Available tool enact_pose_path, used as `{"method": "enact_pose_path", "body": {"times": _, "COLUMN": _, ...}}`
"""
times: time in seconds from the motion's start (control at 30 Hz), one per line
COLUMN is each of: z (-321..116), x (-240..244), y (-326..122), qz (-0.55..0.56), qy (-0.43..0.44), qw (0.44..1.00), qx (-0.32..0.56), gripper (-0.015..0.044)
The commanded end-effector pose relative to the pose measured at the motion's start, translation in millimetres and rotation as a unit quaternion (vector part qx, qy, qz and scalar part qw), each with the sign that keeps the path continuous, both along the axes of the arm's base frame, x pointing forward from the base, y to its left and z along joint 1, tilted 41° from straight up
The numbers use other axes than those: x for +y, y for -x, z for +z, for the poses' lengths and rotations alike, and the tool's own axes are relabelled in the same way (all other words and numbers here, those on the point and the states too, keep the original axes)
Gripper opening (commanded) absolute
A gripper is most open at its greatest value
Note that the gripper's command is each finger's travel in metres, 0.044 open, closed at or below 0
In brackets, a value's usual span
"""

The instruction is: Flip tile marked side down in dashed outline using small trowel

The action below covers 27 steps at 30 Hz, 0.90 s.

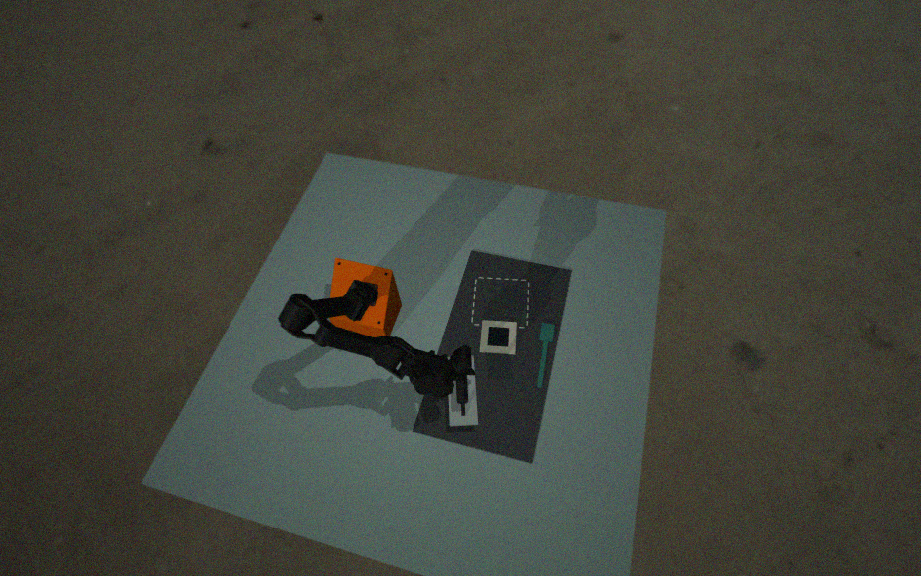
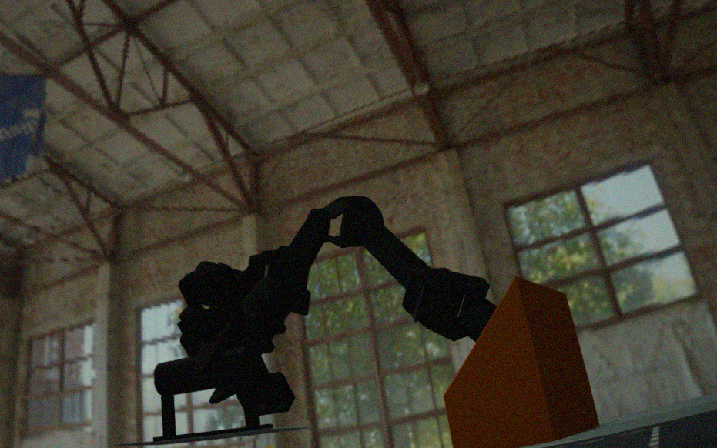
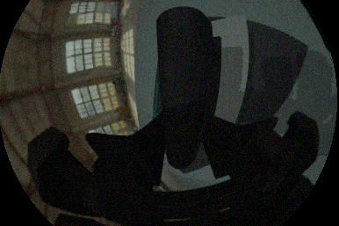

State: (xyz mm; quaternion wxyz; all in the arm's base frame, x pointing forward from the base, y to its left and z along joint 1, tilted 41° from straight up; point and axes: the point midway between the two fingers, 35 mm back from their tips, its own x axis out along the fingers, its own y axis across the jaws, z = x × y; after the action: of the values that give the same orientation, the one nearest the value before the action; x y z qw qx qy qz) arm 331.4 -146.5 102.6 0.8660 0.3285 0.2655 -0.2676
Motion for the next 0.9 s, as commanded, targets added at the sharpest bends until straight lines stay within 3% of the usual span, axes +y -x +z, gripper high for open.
{"method": "enact_pose_path", "body": {"times": 0.0, "z": -1.0, "x": 4.2, "y": -14.9, "qz": 0.002, "qy": 0.005, "qw": 1.0, "qx": -0.009, "gripper": 0.0}}
{"method": "enact_pose_path", "body": {"times": 0.87, "z": -32.1, "x": 26.1, "y": -89.7, "qz": -0.04, "qy": 0.044, "qw": 0.996, "qx": -0.063, "gripper": 0.0}}
